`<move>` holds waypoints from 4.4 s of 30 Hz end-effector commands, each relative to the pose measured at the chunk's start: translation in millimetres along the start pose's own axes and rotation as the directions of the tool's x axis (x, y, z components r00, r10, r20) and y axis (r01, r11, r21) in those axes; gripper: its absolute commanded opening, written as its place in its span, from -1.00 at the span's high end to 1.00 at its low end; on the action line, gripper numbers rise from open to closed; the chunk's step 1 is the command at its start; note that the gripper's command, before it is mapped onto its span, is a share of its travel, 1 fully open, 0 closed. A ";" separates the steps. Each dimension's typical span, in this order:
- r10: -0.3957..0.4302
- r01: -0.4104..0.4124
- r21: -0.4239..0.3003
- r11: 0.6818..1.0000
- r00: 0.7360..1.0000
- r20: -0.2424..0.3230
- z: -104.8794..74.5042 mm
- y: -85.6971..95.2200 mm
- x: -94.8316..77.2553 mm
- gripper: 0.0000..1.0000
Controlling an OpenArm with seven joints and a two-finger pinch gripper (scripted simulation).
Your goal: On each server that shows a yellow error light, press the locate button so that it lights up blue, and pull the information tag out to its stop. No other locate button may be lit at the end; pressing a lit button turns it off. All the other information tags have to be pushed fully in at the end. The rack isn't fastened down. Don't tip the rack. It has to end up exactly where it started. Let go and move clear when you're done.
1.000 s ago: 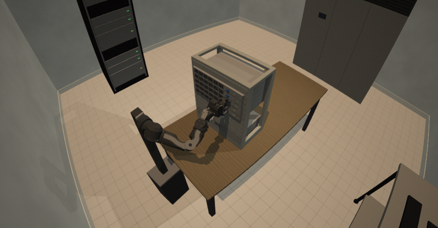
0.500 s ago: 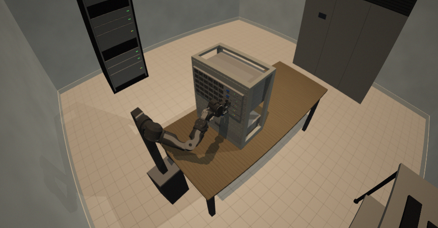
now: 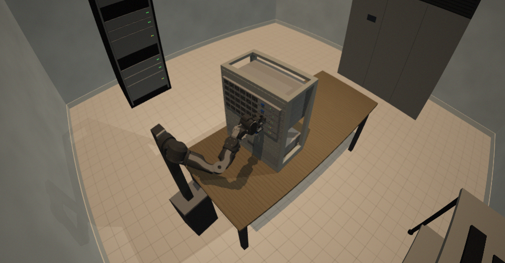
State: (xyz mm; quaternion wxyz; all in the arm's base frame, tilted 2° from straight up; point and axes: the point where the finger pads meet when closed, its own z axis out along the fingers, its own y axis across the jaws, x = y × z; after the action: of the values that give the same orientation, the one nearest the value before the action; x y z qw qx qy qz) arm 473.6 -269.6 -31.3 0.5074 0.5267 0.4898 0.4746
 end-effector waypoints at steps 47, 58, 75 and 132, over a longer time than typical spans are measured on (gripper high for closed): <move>-0.002 0.002 0.000 1.000 1.000 -0.007 -31.4 1.3 2.5 1.00; -0.002 0.002 0.000 1.000 1.000 -0.007 -36.2 1.5 2.6 1.00; -0.002 0.002 0.000 1.000 1.000 -0.007 -48.1 1.8 2.5 1.00; -0.002 0.002 0.000 1.000 1.000 -0.007 -73.1 2.1 1.6 0.80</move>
State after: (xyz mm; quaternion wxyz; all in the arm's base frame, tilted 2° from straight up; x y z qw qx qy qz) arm 401.7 -261.1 -32.0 0.5027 0.5239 0.5022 0.4697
